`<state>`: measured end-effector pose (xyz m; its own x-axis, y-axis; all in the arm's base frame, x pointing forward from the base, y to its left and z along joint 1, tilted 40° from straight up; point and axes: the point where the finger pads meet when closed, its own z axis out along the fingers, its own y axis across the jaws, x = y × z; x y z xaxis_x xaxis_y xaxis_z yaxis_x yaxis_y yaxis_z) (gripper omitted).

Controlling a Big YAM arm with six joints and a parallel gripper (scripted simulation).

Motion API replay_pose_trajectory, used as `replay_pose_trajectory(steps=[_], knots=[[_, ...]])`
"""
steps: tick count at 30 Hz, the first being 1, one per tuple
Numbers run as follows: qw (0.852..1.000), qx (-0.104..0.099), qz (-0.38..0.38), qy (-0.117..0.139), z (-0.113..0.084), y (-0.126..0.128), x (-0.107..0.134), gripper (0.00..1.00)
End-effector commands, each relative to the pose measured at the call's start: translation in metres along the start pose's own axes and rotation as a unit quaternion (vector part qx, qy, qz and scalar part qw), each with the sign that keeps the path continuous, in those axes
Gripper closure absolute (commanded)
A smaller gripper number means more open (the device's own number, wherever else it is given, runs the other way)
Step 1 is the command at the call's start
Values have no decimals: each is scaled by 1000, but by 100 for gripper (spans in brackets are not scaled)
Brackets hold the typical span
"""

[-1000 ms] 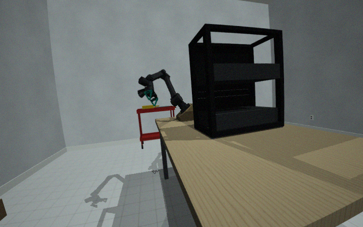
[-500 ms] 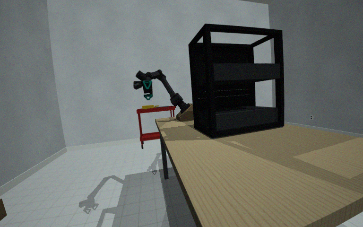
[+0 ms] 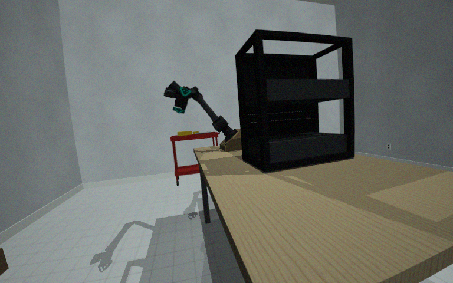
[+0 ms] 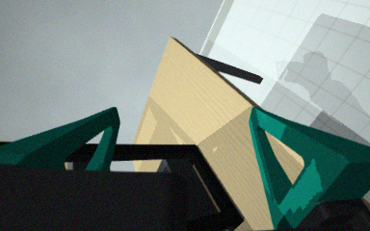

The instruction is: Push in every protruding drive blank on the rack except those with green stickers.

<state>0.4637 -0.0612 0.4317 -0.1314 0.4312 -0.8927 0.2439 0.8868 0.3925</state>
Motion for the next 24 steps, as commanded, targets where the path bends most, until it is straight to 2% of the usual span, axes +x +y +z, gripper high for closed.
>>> replay_pose_trajectory(steps=[1, 3, 5, 6, 8, 13, 15, 17, 19, 20, 22, 23, 24], knots=[[996, -34, -70, -32, 12, 30, -29, 0], [994, -47, -90, -42, 14, 41, -33, 0], [994, -47, -90, -42, 14, 41, -33, 0], [994, -30, -100, -25, 23, 19, -10, 0], [989, -64, -118, -56, 18, 56, -39, 0], [981, -87, -157, -78, 22, 77, -47, 0], [977, -94, -169, -86, 23, 84, -49, 0], [975, -93, -179, -92, 26, 83, -52, 0], [972, -103, -190, -89, 28, 91, -43, 0], [970, -107, -193, -99, 26, 96, -51, 0], [970, -107, -193, -99, 26, 96, -51, 0], [971, -97, -196, -99, 29, 86, -51, 0], [969, -102, -199, -105, 28, 92, -57, 0]])
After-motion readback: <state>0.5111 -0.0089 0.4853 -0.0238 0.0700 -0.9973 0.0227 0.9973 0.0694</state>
